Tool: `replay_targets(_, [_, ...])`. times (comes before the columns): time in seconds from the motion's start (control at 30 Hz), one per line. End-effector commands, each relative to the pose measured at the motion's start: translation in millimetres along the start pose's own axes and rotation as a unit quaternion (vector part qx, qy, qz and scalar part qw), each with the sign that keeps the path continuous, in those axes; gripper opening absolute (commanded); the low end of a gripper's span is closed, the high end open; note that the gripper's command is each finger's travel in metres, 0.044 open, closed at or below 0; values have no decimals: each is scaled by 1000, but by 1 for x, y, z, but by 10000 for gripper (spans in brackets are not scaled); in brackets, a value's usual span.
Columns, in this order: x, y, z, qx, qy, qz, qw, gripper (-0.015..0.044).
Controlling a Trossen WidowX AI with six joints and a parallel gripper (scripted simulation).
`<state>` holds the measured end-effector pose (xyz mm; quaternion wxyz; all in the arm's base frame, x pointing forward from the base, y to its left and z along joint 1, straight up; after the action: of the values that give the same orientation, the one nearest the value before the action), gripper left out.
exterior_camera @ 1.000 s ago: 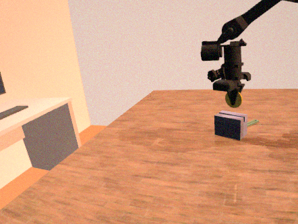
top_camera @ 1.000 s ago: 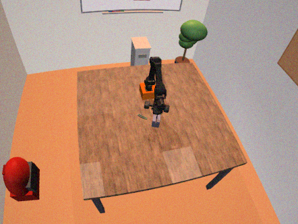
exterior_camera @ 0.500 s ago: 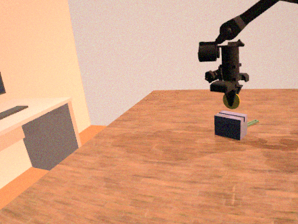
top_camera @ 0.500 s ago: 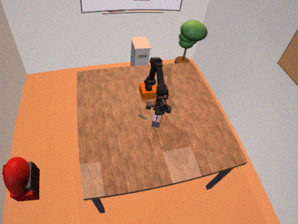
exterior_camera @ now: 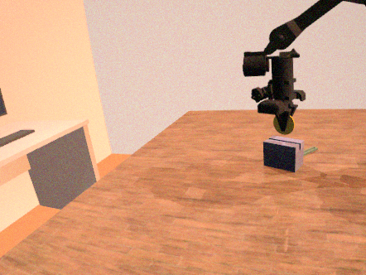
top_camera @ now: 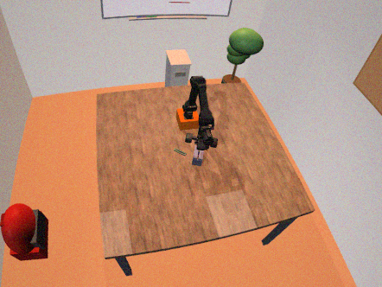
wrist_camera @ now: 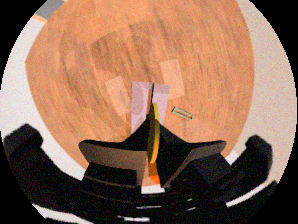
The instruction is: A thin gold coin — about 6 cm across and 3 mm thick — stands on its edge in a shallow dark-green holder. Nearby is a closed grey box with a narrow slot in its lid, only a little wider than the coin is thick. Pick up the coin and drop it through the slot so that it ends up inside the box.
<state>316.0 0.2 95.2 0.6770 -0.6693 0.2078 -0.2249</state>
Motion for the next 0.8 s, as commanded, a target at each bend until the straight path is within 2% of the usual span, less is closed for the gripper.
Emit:
replay_targets(0.0, [0, 0, 0, 0, -1, 0, 1000, 0])
replay_targets(0.77, [-1, 7, -1, 0, 3, 0, 1000, 0])
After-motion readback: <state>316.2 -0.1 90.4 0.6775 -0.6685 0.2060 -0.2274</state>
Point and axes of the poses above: the point midway between the two fingers, 35 mm back from their tips, its own y axis out along the fingers, its own z axis across the jaws, x = y × z, the point moved 3 cm from there along -y, back along the fingers, and after that the axes turned 14 degrees about y, right-handed, at the moved point
